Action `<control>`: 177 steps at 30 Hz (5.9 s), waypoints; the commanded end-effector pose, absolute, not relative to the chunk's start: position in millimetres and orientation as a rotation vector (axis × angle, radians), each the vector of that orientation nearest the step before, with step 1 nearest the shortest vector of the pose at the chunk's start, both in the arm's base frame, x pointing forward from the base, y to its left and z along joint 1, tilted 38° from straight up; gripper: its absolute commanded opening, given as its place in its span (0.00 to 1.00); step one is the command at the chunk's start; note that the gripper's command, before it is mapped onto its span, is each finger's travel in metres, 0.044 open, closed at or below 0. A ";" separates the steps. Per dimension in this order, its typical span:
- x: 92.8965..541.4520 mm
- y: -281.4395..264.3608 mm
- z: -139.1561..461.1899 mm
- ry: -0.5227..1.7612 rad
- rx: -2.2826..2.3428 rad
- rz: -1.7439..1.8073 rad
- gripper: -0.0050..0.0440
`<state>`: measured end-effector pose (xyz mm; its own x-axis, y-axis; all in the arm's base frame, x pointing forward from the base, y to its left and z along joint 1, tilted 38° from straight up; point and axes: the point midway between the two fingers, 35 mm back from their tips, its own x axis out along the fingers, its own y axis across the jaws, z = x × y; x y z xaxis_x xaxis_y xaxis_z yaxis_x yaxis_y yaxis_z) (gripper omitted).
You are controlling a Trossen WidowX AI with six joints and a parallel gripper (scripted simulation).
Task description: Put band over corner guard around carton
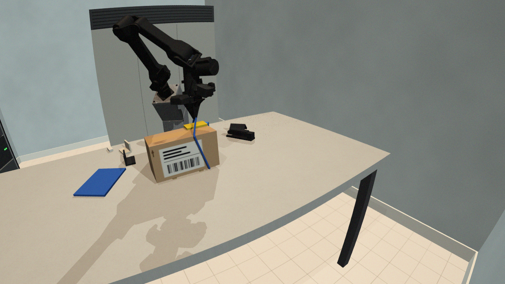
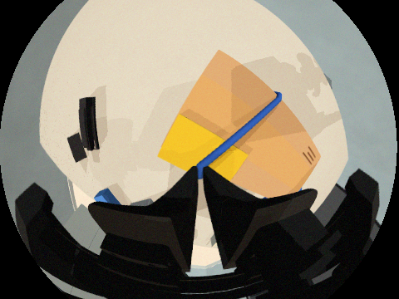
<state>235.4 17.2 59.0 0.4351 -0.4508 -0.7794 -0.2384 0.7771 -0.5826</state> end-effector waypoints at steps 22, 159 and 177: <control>242.6 14.0 51.9 1.152 -0.712 -0.134 0.10; 324.9 -22.9 93.2 1.155 -0.709 -0.133 0.10; 332.0 5.7 81.7 1.152 -0.712 -0.134 0.10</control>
